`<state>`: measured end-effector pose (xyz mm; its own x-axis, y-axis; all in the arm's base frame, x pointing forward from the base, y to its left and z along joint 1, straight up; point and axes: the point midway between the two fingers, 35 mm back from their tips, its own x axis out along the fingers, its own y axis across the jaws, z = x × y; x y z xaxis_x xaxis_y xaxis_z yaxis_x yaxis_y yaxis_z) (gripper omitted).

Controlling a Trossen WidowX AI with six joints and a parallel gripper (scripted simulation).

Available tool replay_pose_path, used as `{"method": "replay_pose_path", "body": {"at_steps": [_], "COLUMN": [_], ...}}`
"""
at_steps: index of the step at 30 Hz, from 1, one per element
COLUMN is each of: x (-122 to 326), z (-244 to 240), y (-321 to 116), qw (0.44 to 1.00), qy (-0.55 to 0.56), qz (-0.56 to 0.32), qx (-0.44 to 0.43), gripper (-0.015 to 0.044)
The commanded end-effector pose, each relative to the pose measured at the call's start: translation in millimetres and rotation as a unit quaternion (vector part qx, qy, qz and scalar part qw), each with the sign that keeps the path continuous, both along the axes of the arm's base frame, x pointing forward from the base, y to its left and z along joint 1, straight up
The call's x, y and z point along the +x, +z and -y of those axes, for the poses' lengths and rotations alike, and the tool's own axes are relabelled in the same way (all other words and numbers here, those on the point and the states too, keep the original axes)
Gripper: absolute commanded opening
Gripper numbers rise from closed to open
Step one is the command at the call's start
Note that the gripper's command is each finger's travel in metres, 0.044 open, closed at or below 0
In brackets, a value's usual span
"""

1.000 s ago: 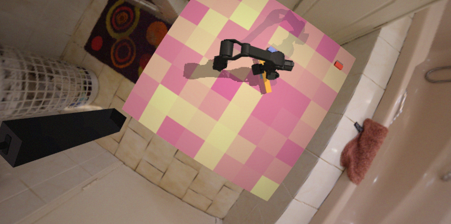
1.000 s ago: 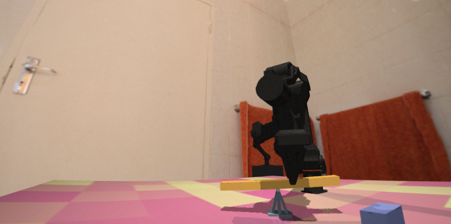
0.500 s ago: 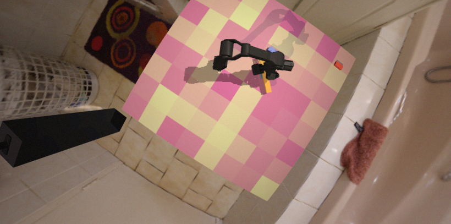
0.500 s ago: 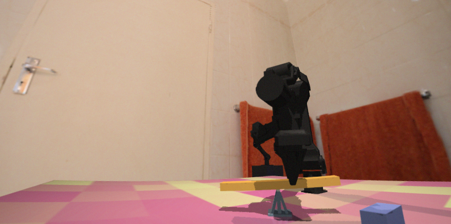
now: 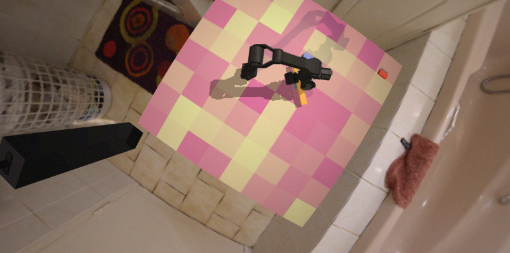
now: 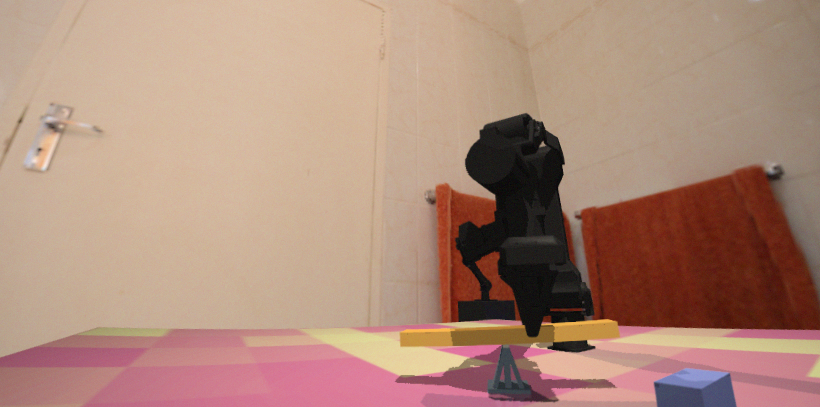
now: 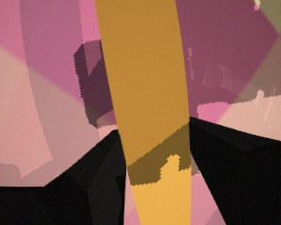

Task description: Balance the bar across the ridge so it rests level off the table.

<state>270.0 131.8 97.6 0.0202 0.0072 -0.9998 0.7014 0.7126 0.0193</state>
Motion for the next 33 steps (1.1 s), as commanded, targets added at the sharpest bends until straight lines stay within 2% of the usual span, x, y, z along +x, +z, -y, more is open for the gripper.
{"method": "replay_pose_path", "body": {"at_steps": [1, 33], "x": [0.1, -0.3], "z": [-0.5, -0.6], "y": [-0.9, -3.6], "qw": [1.000, 1.000], "qy": [-0.001, -0.001], "qz": [0.000, 0.000], "qx": [0.002, 0.002], "gripper": [0.0000, 0.0000]}}
